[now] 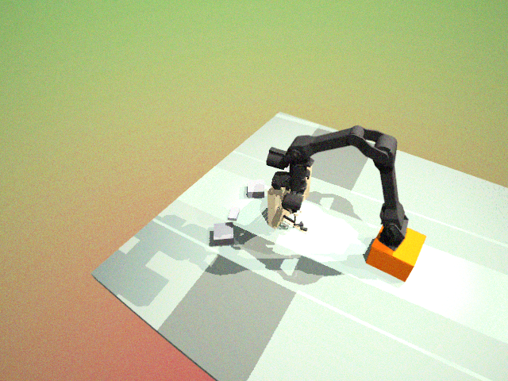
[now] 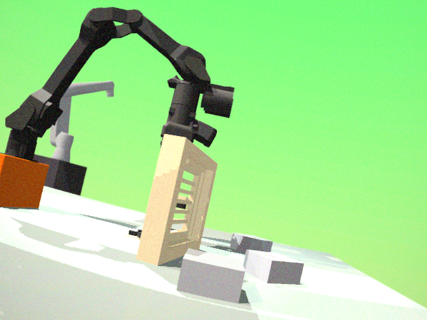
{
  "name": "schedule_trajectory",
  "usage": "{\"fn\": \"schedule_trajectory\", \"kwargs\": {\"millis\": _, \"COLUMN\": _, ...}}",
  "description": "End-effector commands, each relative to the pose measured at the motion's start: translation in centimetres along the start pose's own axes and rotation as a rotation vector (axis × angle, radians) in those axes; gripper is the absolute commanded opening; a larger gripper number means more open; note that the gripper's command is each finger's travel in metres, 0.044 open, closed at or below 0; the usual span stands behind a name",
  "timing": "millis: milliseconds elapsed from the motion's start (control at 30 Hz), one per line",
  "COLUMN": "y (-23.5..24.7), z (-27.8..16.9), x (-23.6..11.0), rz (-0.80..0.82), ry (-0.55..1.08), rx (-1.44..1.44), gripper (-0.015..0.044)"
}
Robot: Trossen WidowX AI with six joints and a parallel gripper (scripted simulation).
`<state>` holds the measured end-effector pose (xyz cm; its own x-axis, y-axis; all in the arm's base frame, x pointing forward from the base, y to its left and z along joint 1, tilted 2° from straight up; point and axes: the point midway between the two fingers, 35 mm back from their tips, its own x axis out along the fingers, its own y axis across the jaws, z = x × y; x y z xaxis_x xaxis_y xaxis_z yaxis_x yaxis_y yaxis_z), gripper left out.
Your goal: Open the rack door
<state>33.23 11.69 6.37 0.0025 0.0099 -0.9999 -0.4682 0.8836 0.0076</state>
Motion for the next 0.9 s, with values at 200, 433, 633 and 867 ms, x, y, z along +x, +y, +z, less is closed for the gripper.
{"fn": "schedule_trajectory", "kwargs": {"millis": 200, "y": 0.00, "z": -0.06, "x": 0.11, "rz": 0.001, "ry": 0.003, "rx": -0.514, "gripper": 0.0016}}
{"fn": "schedule_trajectory", "kwargs": {"millis": 433, "y": -0.02, "z": -0.06, "x": 0.11, "rz": 0.001, "ry": 0.002, "rx": -0.858, "gripper": 0.0016}}
{"fn": "schedule_trajectory", "kwargs": {"millis": 633, "y": -0.01, "z": -0.06, "x": 0.11, "rz": 0.001, "ry": 0.002, "rx": -1.154, "gripper": 0.0016}}
{"fn": "schedule_trajectory", "kwargs": {"millis": 867, "y": 0.00, "z": -0.06, "x": 0.12, "rz": 0.002, "ry": 0.002, "rx": -1.491, "gripper": 0.0016}}
